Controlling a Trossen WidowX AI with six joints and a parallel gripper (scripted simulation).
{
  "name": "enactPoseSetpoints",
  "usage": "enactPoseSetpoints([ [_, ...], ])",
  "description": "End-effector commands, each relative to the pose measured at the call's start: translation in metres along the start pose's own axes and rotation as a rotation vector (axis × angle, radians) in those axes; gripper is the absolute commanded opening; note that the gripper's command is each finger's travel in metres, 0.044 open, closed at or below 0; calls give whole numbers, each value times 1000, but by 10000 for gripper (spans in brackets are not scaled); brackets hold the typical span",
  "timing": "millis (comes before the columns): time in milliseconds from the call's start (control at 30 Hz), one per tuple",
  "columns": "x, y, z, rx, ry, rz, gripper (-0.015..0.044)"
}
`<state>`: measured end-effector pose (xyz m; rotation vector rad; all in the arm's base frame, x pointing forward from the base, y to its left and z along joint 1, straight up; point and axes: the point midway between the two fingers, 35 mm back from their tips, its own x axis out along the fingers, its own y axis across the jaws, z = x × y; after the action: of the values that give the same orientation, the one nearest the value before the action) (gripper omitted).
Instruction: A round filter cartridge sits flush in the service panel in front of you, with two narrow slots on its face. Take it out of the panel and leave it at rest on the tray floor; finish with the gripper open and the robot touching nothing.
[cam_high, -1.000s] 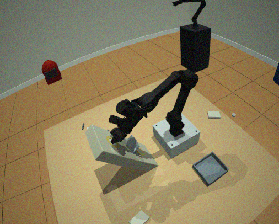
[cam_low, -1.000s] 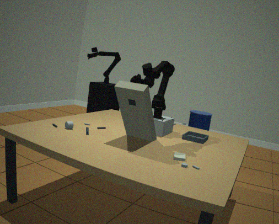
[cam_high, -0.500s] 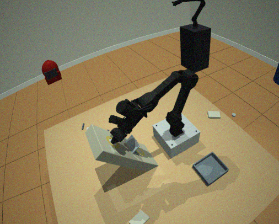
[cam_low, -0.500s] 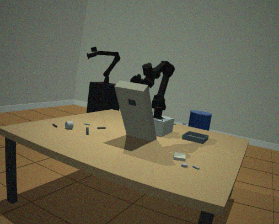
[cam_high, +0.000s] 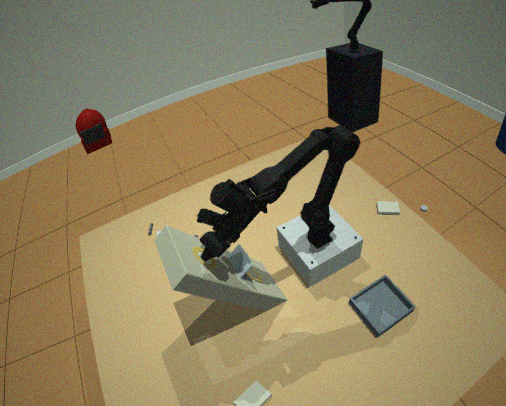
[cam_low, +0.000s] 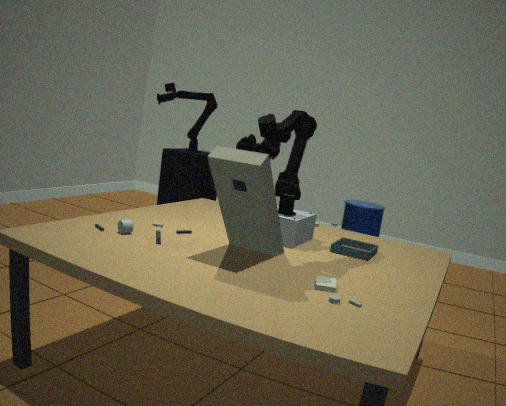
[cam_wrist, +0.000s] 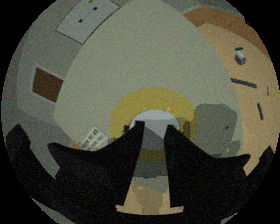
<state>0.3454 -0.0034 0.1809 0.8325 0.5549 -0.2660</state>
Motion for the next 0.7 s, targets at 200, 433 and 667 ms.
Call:
enactPoseSetpoints([
  [200, -1, 0, 0, 1, 0, 0, 0],
  [433, -30, 3, 2, 2, -1, 1, 0],
  [667, -62, 2, 2, 3, -3, 2, 0],
])
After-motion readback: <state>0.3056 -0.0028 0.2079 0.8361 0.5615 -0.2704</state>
